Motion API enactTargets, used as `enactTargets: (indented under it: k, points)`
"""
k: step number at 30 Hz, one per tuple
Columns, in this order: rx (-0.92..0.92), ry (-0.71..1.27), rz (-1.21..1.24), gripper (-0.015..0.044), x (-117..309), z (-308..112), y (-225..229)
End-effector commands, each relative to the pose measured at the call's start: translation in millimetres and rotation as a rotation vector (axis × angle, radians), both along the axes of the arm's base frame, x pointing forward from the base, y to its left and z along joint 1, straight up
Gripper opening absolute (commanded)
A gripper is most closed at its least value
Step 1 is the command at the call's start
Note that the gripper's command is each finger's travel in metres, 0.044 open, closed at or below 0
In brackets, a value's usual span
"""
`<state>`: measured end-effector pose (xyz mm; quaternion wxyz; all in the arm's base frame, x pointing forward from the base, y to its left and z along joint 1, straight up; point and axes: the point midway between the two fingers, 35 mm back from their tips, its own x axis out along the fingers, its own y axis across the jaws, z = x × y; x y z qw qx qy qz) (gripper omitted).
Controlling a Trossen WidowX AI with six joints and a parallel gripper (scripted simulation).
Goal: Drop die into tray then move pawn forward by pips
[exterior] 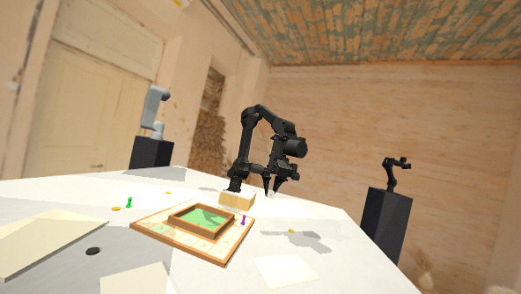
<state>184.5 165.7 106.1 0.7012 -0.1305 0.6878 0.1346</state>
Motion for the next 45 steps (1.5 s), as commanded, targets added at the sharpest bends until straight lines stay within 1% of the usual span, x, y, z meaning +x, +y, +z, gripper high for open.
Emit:
enactTargets:
  k: [1, 13, 25, 35, 45]
  points:
    - [-0.002, -0.007, -0.043, 0.0000, 13.5, -1.9, -12.9]
    - [-0.003, -0.008, -0.164, 0.0000, 46.8, -10.8, -54.1]
    - [0.004, -0.014, -0.287, 0.0000, 71.4, -20.4, -101.5]
    - [0.002, -0.015, -0.388, 0.0000, 83.6, -28.1, -146.4]
    - [-0.005, -0.009, -0.485, 0.0000, 87.1, -35.4, -193.3]
